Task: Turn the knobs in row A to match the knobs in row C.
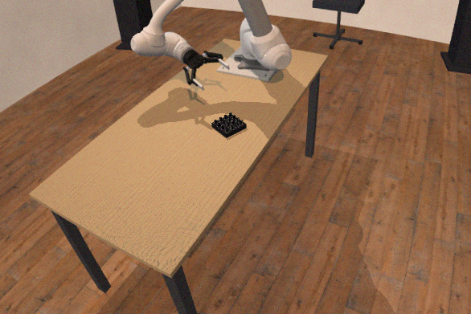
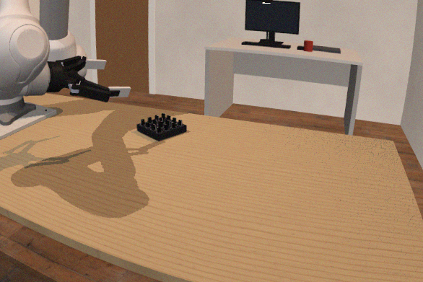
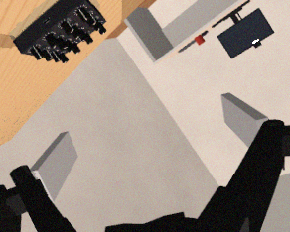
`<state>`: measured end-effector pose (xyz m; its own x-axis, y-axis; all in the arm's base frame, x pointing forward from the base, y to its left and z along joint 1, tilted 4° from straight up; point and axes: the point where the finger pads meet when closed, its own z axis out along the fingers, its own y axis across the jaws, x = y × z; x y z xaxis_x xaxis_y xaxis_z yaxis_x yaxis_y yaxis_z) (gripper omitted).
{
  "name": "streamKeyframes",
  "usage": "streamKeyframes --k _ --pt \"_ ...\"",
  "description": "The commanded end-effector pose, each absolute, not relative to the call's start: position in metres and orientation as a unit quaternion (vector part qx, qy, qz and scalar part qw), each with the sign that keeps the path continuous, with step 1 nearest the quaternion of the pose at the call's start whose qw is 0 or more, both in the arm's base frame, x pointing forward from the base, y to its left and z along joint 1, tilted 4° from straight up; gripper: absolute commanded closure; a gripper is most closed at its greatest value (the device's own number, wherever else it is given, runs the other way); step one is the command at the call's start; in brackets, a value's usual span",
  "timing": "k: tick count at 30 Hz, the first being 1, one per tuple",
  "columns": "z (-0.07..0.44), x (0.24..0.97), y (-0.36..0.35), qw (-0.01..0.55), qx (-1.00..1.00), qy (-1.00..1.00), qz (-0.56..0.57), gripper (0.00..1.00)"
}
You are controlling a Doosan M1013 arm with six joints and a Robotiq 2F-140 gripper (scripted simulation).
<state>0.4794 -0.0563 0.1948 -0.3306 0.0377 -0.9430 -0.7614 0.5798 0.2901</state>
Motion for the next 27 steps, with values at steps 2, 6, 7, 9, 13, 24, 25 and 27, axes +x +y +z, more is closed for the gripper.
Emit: streamKeyframes --k 2,6,7,9,13,24,25,27 --pt "0.195 0.479 -0.056 0.521 -0.251 0.72 0.383 0.0" --pt "0.195 0.479 -0.056 0.521 -0.251 0.72 0.383 0.0" --pt "0.195 0.479 -0.056 0.521 -0.251 0.72 0.383 0.0" --pt "0.195 0.479 -0.056 0.521 -0.251 0.72 0.383 0.0" --pt "0.195 0.479 -0.056 0.521 -0.251 0.72 0.383 0.0" --pt "0.189 0.487 -0.047 0.497 -0.35 0.707 0.362 0.0" --pt "0.188 0.489 -0.045 0.493 -0.365 0.704 0.358 0.0" --pt "0.185 0.492 -0.042 0.481 -0.403 0.696 0.348 0.0"
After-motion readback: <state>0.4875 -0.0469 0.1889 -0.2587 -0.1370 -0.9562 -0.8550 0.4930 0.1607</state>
